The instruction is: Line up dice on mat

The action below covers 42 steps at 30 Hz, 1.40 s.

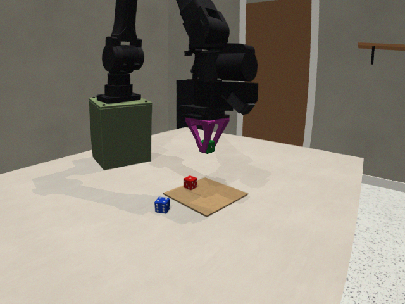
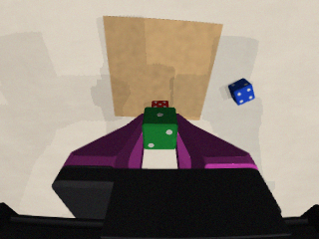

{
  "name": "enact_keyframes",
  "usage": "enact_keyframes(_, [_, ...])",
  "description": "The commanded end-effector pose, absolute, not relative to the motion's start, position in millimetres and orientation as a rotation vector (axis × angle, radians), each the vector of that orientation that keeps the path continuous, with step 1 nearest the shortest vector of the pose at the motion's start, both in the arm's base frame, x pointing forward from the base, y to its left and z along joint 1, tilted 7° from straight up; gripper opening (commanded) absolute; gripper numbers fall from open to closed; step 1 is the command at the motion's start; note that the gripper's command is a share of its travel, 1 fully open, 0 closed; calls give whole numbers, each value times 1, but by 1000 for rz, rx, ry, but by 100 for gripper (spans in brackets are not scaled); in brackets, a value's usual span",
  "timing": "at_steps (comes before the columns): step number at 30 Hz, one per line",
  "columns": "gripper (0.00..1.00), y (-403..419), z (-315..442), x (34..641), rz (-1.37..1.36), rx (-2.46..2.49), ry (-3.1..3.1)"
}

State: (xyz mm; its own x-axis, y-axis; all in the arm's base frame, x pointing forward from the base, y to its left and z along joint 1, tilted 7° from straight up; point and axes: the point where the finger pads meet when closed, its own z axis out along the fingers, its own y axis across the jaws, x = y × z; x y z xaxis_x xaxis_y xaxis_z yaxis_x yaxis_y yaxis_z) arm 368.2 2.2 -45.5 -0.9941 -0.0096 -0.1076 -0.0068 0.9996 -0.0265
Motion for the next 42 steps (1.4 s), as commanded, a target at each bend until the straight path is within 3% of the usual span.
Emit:
enact_keyframes(1, [20, 3, -33, 381, -33, -24, 2983])
enact_keyframes(29, [20, -2, -131, 395, -34, -16, 2998])
enact_keyframes(42, [20, -3, -136, 391, -34, -12, 3006])
